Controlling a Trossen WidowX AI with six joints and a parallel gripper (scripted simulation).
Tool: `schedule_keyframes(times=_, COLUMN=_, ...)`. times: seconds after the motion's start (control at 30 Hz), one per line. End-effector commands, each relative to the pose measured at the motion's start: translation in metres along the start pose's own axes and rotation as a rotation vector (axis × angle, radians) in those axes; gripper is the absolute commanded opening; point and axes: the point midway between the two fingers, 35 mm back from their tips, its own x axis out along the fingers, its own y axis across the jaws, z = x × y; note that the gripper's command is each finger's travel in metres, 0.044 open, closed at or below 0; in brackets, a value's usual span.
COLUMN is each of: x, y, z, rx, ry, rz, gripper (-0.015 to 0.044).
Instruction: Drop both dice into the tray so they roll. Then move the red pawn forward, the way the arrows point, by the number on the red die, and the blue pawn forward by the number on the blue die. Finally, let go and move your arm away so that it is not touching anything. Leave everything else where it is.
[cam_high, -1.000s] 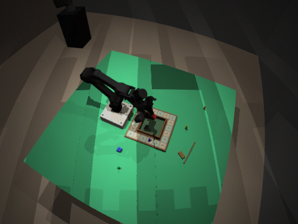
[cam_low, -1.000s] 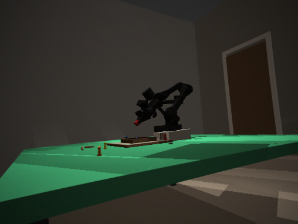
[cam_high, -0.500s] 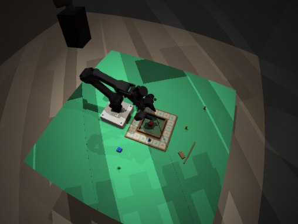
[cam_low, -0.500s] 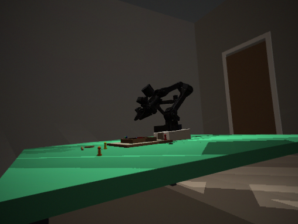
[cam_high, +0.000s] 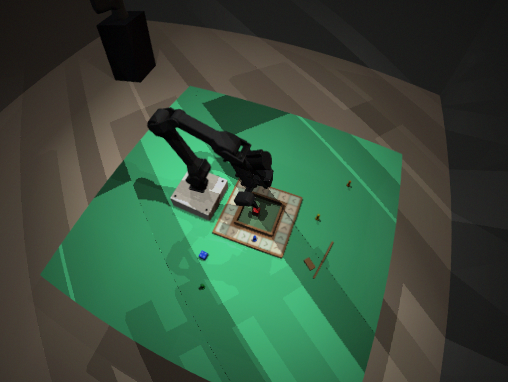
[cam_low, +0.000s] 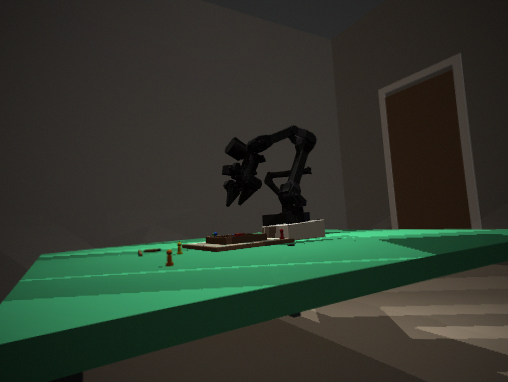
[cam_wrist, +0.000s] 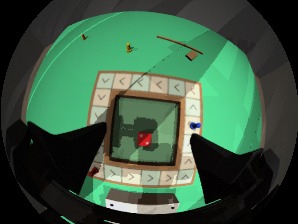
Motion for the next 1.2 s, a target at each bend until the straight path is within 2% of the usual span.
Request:
schedule_keyframes(times=0.0, x=0.012, y=0.001, z=0.001, rx=0.005, ry=0.208, rz=0.006, gripper=0.0440)
schedule_keyframes(times=0.2, x=0.027, y=0.000, z=-0.001, rx=0.010, ry=0.444, rz=0.008, gripper=0.0440)
schedule_keyframes(times=0.3, x=0.028, y=0.000, z=-0.001, rx=0.010, ry=0.451, rz=0.009, gripper=0.0440)
schedule_keyframes(times=0.37, x=0.025, y=0.000, z=-0.001, rx=0.003, ry=0.394, rz=0.003, gripper=0.0440)
schedule_keyframes(times=0.47, x=0.027, y=-0.010, z=-0.002, rx=0.013, ry=0.398, rz=-0.005, gripper=0.0361)
schedule_keyframes(times=0.57, x=0.031, y=-0.038, z=-0.005, rx=0.043, ry=0.411, rz=-0.030, gripper=0.0282)
schedule_keyframes(times=0.6, x=0.032, y=-0.051, z=-0.008, rx=0.057, ry=0.418, rz=-0.041, gripper=0.0275)
schedule_keyframes(times=0.87, x=0.032, y=-0.133, z=-0.034, rx=0.063, ry=0.460, rz=-0.058, gripper=0.0275)
schedule_keyframes(times=1.17, x=0.009, y=-0.226, z=-0.102, rx=0.026, ry=0.495, rz=-0.032, gripper=0.0275)
